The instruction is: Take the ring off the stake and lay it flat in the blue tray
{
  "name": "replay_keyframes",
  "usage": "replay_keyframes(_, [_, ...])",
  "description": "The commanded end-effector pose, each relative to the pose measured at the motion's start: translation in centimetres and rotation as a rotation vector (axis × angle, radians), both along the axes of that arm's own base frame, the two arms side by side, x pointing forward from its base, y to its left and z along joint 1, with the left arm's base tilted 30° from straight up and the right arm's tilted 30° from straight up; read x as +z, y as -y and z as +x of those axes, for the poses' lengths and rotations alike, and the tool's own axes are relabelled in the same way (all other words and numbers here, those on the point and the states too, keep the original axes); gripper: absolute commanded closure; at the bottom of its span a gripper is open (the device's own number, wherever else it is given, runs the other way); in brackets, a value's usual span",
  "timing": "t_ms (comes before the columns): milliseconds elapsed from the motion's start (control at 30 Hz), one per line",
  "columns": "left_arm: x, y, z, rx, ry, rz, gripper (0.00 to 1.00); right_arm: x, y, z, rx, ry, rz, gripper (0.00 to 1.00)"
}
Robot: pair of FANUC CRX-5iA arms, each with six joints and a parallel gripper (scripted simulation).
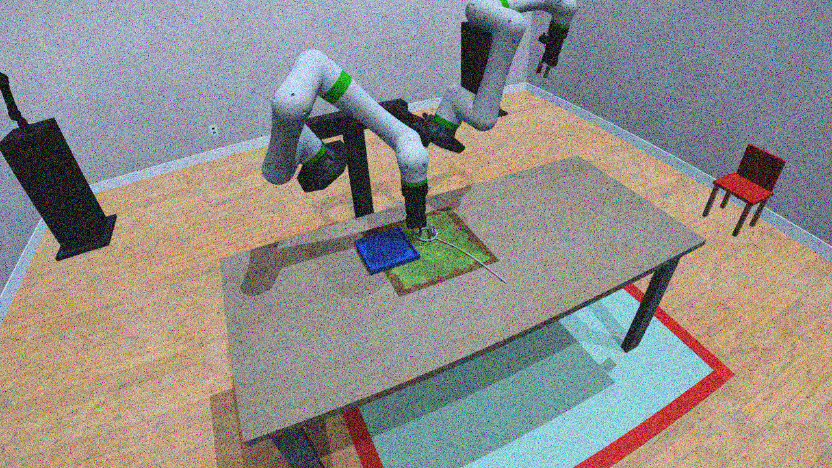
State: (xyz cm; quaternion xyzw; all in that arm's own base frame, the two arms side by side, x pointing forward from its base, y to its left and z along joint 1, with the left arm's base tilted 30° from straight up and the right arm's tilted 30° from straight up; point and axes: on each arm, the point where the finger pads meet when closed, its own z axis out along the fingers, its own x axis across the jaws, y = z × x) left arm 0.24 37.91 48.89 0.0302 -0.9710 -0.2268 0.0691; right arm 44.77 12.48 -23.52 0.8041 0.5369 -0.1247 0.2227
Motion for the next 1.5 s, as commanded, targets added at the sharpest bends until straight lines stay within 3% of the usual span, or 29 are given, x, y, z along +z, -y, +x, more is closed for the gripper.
replay_keyframes(0, [0.1, 0.02, 0.03, 0.0, 0.0, 0.002, 0.0, -0.06, -0.04, 0.08, 0.001, 0.002, 0.001, 0.45])
replay_keyframes(1467, [0.1, 0.02, 0.03, 0.0, 0.0, 0.002, 0.0, -0.66, 0.3, 0.11, 0.001, 0.002, 0.001, 0.45])
